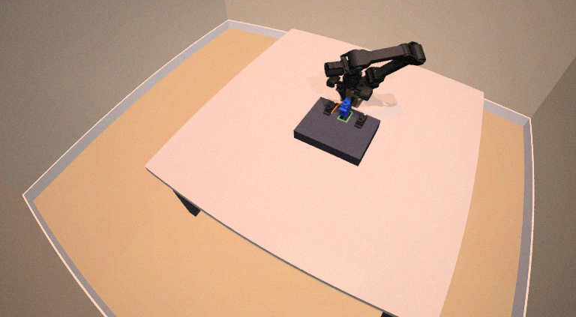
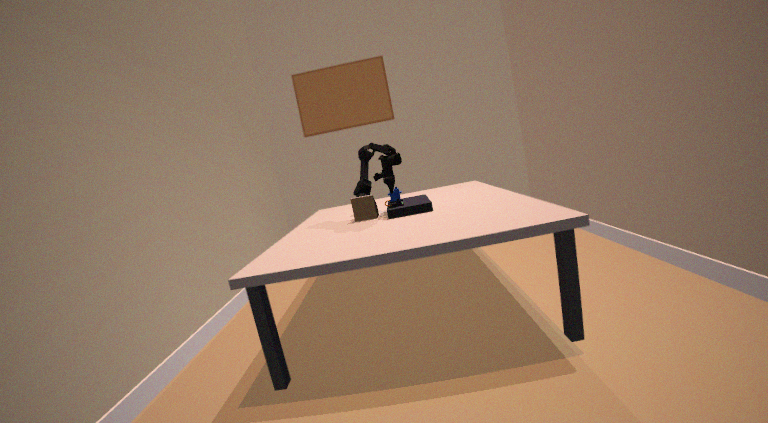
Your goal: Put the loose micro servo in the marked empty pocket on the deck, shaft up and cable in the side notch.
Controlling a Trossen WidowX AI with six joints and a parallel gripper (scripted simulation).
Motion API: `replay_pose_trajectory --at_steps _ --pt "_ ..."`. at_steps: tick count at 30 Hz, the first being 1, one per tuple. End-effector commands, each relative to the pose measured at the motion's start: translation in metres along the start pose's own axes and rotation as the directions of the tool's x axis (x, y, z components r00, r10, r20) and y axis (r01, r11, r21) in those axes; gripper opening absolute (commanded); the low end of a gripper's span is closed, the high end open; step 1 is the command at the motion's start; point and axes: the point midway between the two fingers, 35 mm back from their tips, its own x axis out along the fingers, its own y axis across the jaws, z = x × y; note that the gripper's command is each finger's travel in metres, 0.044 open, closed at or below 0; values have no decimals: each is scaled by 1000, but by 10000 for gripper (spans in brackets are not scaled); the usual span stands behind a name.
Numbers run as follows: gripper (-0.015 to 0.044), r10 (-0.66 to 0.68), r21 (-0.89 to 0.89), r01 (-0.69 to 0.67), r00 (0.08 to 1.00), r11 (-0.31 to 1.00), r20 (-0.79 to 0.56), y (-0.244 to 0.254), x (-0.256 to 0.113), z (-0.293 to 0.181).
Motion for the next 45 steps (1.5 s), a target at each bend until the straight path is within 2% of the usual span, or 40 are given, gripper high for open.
replay_pose_trajectory --at_steps 1,45 --pt "0 0 3 0 1000 1000 -5 -1 6 0" --pt "0 -1 3 1 1000 1000 -6 -1 35 -1"
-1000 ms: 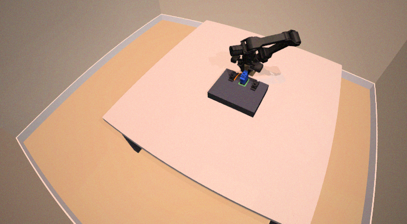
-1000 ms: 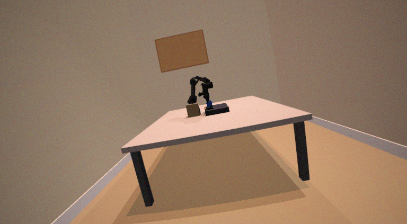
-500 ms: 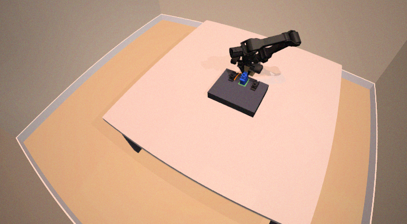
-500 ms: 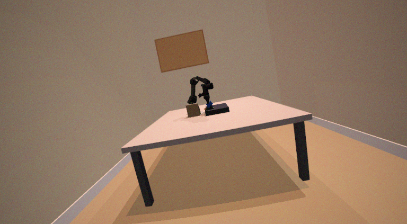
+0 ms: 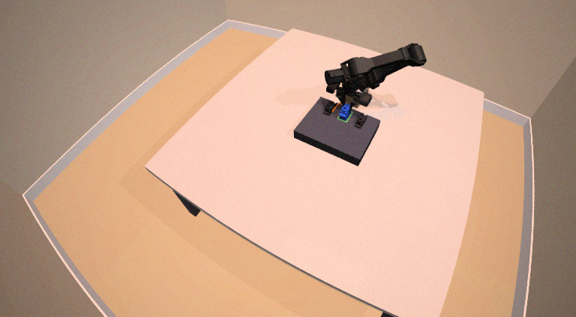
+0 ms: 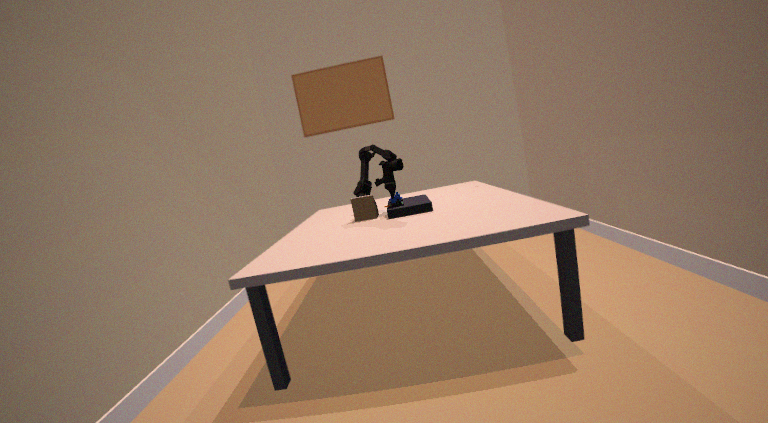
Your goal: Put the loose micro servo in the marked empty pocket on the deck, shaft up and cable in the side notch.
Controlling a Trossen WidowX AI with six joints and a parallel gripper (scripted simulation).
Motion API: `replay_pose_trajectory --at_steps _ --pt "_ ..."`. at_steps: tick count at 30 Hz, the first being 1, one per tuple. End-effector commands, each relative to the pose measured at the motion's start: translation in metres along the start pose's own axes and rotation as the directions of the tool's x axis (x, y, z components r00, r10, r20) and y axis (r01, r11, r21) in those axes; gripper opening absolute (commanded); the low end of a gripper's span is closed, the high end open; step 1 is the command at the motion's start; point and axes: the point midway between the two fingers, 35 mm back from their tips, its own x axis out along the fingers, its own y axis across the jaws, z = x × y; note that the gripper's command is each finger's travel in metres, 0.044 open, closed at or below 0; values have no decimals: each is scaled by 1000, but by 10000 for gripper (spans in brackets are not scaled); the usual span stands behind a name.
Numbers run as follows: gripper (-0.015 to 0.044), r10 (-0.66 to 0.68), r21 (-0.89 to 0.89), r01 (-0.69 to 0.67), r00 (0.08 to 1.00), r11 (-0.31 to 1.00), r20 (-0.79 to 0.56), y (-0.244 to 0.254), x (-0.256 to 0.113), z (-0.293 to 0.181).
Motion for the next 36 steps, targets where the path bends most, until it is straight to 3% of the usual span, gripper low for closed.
replay_pose_trajectory --at_steps 1,33,36 --pt "0 -2 5 2 1000 1000 -3 0 4 0" --pt "0 -3 5 3 1000 1000 -3 0 29 0" --pt "79 -3 5 3 1000 1000 -3 0 27 0"
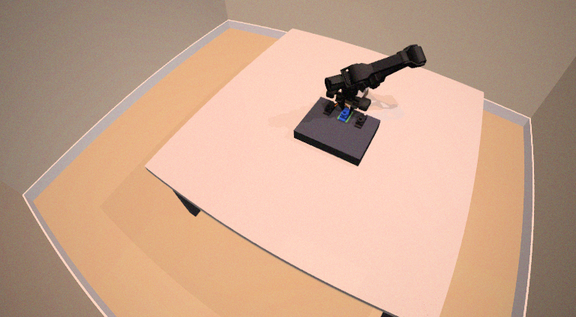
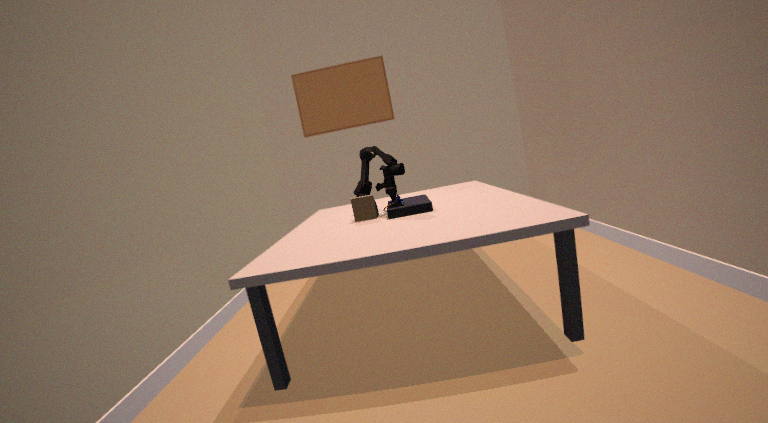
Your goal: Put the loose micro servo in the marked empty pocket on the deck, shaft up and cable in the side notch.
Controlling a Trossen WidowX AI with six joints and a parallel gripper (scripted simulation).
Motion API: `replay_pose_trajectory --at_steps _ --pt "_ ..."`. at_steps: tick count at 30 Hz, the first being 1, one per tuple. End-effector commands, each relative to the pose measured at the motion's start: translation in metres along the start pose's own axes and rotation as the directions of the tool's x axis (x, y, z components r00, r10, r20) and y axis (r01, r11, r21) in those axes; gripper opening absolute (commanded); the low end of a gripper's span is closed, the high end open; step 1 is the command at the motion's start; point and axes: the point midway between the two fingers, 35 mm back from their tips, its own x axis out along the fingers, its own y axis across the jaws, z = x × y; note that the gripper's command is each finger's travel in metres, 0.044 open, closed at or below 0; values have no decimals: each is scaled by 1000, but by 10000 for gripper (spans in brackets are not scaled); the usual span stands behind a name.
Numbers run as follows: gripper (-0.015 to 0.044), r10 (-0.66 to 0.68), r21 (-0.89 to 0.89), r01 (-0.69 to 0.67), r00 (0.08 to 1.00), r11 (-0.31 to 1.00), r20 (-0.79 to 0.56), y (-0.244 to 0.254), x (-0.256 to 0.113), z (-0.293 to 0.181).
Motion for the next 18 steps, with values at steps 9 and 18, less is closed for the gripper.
replay_pose_trajectory --at_steps 9,18 --pt "188 0 5 0 1000 1000 -1 1 -20 0" --pt "214 -4 11 4 1000 1000 -4 0 -33 0"
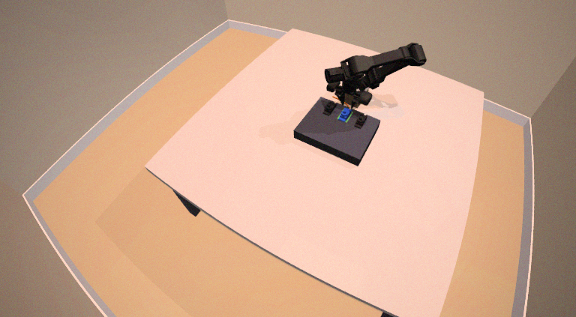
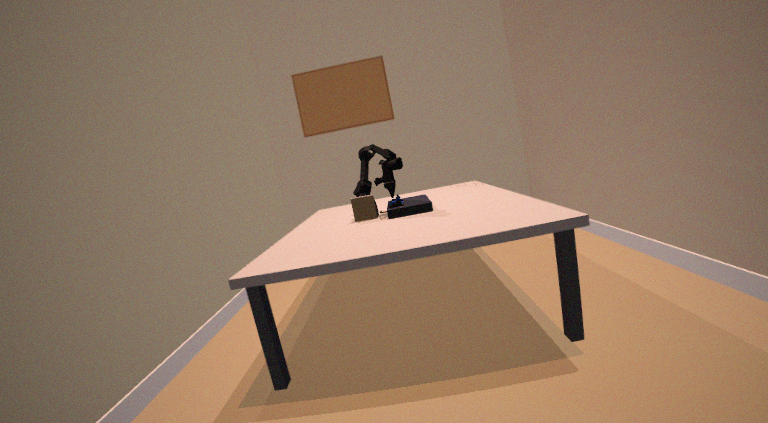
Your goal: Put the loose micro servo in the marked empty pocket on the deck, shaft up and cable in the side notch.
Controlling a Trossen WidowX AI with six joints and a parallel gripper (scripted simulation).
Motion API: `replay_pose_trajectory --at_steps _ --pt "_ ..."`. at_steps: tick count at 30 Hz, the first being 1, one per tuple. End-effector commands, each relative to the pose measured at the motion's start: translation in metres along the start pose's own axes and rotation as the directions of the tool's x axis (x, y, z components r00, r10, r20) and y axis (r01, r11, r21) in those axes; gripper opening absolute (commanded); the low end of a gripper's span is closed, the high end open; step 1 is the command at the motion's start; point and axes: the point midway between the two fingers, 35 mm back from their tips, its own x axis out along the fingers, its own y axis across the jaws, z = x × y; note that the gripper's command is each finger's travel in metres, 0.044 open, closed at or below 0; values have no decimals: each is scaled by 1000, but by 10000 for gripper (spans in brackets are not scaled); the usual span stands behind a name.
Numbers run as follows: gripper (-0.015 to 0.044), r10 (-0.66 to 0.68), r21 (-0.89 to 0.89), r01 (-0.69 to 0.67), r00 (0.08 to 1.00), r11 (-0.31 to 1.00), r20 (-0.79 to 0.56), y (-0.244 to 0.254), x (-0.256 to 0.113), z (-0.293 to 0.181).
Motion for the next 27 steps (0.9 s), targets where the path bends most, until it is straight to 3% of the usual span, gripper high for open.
replay_pose_trajectory --at_steps 1,9,15,27 --pt "240 0 0 0 1000 1000 0 0 -3 -4" --pt "440 3 -5 -3 1000 1000 -1 1 -41 -64" --pt "440 5 -10 -5 1000 1000 -2 -2 -66 -109" --pt "440 -3 85 4 1000 996 -13 1 -105 -102"
